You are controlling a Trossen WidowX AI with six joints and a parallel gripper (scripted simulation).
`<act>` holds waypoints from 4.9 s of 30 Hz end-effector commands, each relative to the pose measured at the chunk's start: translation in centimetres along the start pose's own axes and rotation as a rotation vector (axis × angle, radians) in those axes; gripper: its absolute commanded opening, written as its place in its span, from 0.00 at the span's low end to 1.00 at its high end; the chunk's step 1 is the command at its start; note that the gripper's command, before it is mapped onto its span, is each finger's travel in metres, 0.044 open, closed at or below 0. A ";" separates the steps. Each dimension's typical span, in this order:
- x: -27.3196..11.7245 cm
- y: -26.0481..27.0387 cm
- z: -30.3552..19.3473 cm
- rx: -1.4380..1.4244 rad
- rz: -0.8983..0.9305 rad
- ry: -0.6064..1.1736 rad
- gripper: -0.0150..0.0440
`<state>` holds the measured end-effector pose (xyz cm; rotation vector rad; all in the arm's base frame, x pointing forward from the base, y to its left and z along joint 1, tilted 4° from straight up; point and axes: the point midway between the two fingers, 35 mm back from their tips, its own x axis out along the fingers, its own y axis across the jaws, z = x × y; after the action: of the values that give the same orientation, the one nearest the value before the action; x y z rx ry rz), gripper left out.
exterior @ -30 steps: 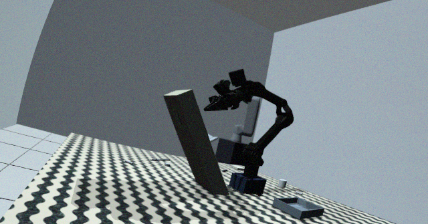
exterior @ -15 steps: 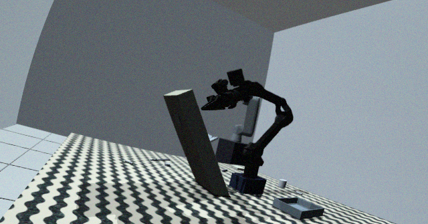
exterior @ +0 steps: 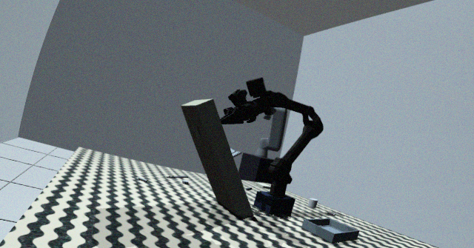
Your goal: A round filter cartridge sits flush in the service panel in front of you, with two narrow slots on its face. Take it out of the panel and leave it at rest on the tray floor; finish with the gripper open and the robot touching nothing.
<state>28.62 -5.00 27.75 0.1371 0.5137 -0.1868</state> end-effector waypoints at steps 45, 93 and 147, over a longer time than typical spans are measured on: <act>2.0 -0.1 -0.4 0.004 -0.005 0.009 0.45; 2.3 -0.2 -0.6 0.004 -0.005 0.009 0.45; 4.0 -0.2 -0.5 0.004 -0.005 0.008 0.45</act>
<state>31.45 -5.55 25.62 0.1380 0.5178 -0.1887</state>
